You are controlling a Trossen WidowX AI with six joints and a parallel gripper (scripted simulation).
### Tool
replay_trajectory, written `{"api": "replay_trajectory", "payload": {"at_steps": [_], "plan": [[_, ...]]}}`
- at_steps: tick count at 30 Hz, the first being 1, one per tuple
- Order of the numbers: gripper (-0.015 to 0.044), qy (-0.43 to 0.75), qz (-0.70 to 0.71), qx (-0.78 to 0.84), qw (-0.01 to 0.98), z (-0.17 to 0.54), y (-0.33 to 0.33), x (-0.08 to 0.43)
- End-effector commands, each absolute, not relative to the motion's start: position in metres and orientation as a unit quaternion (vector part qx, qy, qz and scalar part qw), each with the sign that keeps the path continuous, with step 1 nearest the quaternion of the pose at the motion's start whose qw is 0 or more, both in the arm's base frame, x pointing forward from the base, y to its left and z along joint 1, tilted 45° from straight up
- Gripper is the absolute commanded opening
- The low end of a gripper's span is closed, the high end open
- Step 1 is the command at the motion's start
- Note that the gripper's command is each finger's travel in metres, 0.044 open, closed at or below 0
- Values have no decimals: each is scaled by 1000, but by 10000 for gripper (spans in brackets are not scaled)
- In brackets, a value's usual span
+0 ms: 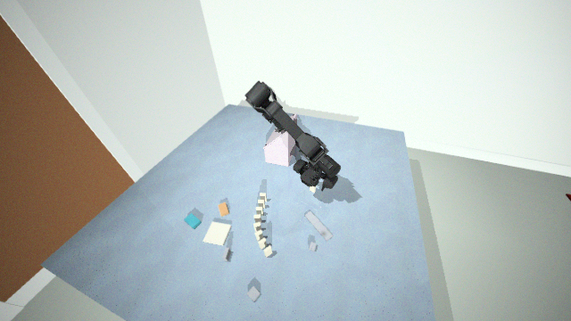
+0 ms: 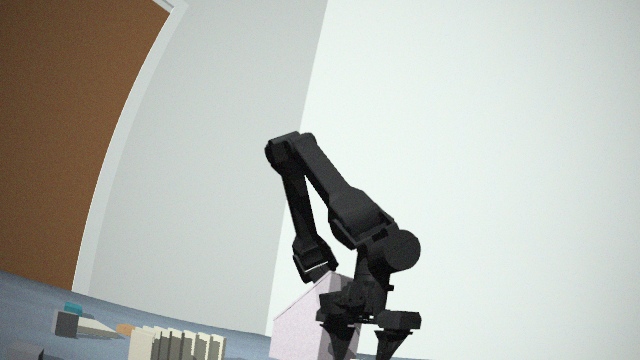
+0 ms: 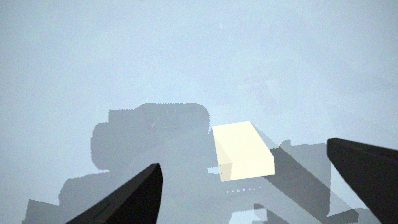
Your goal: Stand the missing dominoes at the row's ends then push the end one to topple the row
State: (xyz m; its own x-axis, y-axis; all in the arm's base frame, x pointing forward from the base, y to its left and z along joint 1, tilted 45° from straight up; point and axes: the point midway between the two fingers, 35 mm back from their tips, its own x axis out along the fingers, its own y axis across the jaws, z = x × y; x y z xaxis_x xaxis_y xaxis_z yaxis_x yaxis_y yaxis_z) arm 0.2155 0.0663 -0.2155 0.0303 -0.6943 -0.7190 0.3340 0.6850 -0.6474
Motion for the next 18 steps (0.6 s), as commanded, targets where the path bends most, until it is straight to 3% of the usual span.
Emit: {"api": "replay_trajectory", "payload": {"at_steps": [1, 7, 18], "plan": [[440, 589, -365, -153, 704, -218, 63, 217], [440, 589, -366, -154, 704, -224, 57, 217], [151, 589, -366, -154, 704, -224, 57, 217]]}}
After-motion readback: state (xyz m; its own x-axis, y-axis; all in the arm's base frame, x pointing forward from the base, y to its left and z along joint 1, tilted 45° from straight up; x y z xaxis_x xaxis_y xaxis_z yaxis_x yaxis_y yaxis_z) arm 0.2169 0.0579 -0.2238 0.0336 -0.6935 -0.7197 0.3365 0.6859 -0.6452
